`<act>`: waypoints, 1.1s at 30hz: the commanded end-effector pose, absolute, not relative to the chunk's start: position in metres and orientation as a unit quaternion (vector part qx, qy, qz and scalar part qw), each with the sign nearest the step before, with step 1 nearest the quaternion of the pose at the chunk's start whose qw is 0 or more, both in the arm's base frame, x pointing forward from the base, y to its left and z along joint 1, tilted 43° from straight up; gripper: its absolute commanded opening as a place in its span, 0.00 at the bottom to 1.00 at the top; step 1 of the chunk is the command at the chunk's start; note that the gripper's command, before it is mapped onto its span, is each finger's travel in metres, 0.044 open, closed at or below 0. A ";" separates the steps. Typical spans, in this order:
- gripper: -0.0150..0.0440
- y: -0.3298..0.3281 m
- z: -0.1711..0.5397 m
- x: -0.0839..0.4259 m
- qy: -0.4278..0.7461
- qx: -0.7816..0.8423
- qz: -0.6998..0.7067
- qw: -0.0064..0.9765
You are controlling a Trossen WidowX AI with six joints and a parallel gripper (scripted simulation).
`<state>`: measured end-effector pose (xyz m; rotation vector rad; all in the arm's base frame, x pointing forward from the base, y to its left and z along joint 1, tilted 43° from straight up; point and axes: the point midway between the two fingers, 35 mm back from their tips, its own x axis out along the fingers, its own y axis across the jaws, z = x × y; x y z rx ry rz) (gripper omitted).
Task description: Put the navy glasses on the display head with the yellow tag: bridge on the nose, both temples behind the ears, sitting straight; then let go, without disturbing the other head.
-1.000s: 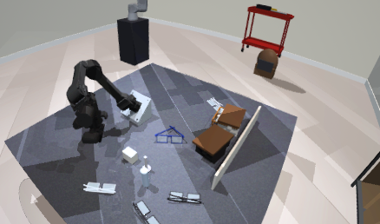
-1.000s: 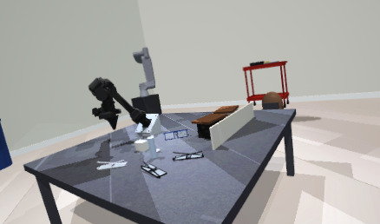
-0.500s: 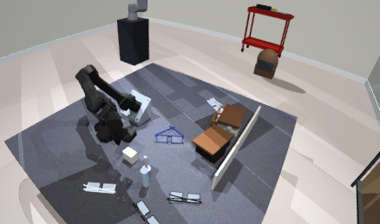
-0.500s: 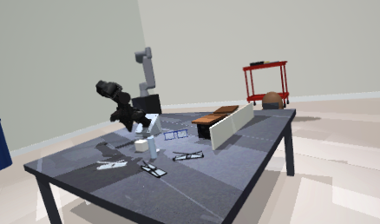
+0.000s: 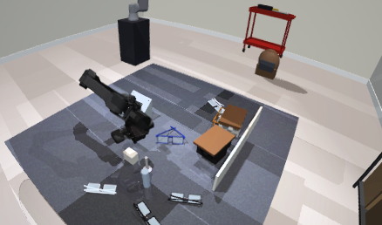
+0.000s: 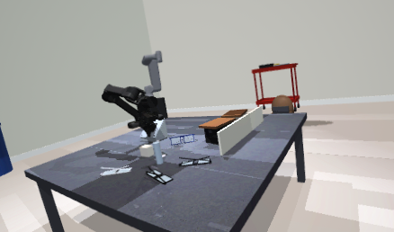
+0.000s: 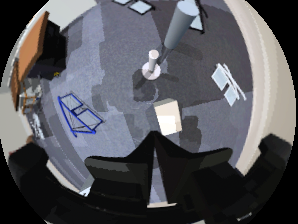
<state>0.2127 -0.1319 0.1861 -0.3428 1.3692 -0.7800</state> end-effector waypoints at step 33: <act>0.25 -0.156 0.151 0.215 0.630 -0.190 -0.322 0.680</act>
